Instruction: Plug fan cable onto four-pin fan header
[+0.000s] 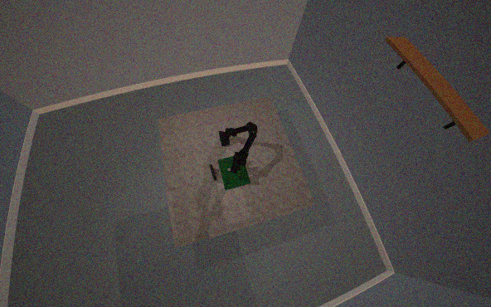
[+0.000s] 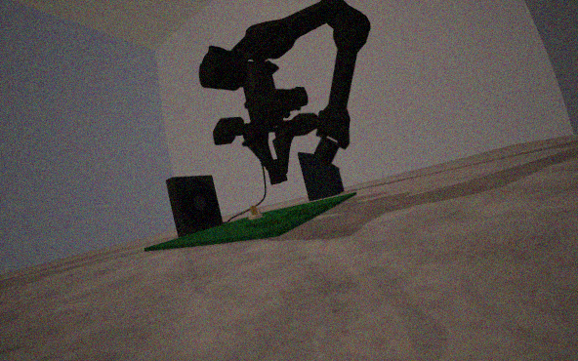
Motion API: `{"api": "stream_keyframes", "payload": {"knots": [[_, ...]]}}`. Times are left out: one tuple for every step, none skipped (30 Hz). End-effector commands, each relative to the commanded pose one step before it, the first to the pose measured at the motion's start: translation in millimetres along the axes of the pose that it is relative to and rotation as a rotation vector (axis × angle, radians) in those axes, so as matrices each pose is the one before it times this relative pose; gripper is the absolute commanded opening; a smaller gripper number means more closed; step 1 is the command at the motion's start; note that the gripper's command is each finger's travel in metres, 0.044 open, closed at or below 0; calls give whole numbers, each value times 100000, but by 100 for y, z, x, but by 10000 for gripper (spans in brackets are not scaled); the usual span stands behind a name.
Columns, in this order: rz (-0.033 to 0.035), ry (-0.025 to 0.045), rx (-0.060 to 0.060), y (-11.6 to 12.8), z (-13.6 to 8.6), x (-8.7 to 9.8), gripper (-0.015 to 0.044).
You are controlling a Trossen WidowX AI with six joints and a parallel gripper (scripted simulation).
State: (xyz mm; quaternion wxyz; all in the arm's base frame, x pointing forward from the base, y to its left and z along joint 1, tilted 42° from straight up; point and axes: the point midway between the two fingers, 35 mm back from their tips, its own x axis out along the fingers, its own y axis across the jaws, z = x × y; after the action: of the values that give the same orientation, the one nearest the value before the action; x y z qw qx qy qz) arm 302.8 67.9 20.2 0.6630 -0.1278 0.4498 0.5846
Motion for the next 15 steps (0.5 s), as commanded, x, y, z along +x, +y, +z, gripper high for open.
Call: {"api": "stream_keyframes", "payload": {"knots": [[328,998,-2762,-2912,-3737,124,0],[36,-49,-1403,-653,-984,39,0],[34,-49,-847,-366,-609,30,0],[13,-20,-283,-117,-206,11,0],[0,0,0,0,0,0,0],[0,0,0,0,0,0,0],[2,-3,0,-1,0,100,0],[0,0,0,0,0,0,0],[0,0,0,0,0,0,0],[0,0,0,0,0,0,0],[0,0,0,0,0,0,0],[0,0,0,0,0,0,0],[0,0,0,0,0,0,0],[0,0,0,0,0,0,0],[0,0,0,0,0,0,0]]}}
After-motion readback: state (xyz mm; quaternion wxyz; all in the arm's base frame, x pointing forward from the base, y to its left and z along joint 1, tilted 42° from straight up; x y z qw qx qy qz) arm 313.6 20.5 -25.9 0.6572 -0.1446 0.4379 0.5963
